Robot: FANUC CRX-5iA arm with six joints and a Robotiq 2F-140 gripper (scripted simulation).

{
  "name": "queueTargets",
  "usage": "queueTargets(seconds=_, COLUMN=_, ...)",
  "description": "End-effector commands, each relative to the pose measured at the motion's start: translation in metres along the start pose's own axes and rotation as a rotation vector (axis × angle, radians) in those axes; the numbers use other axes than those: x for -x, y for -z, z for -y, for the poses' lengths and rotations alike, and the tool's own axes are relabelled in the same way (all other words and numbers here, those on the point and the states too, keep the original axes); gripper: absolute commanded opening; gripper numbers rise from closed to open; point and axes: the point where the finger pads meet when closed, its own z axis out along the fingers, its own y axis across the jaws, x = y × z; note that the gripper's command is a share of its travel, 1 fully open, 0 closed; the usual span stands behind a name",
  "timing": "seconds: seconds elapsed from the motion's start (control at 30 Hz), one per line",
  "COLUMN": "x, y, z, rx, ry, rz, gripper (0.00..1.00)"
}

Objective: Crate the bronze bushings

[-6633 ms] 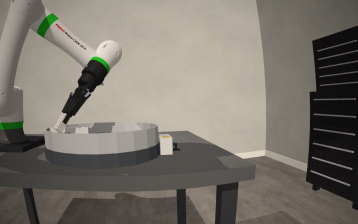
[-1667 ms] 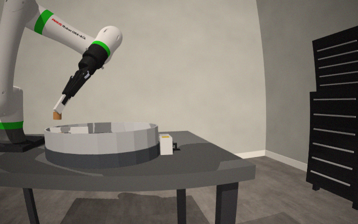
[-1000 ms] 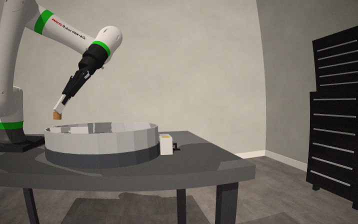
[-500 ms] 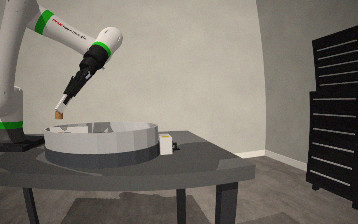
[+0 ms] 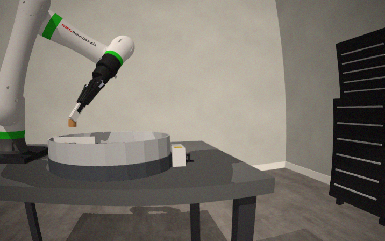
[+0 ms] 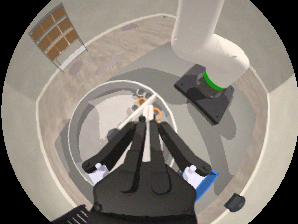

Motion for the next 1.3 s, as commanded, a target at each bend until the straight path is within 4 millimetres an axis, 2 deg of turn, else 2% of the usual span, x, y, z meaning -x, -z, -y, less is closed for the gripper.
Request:
queueTargets(seconds=0.0, x=0.030, y=0.026, z=-0.033, rx=0.000, ry=-0.003, rz=0.000, gripper=0.00)
queueTargets(seconds=0.2, x=0.079, y=0.068, z=-0.089, rx=0.000, ry=-0.003, rz=0.000, gripper=0.00)
queueTargets(seconds=0.27, x=0.079, y=0.068, z=-0.089, rx=0.000, ry=-0.003, rz=0.000, gripper=0.00)
queueTargets(seconds=0.47, x=0.124, y=0.106, z=-0.140, rx=0.000, ry=-0.003, rz=0.000, gripper=0.00)
queueTargets(seconds=0.67, x=0.153, y=0.131, z=-0.172, rx=0.000, ry=-0.003, rz=0.000, gripper=0.00)
queueTargets(seconds=0.77, x=0.163, y=0.139, z=-0.183, rx=0.000, ry=-0.003, rz=0.000, gripper=0.00)
queueTargets(seconds=1.0, x=0.172, y=0.147, z=-0.193, rx=0.000, ry=-0.003, rz=0.000, gripper=0.00)
queueTargets(seconds=1.27, x=0.175, y=0.150, z=-0.197, rx=0.000, ry=-0.003, rz=0.000, gripper=0.00)
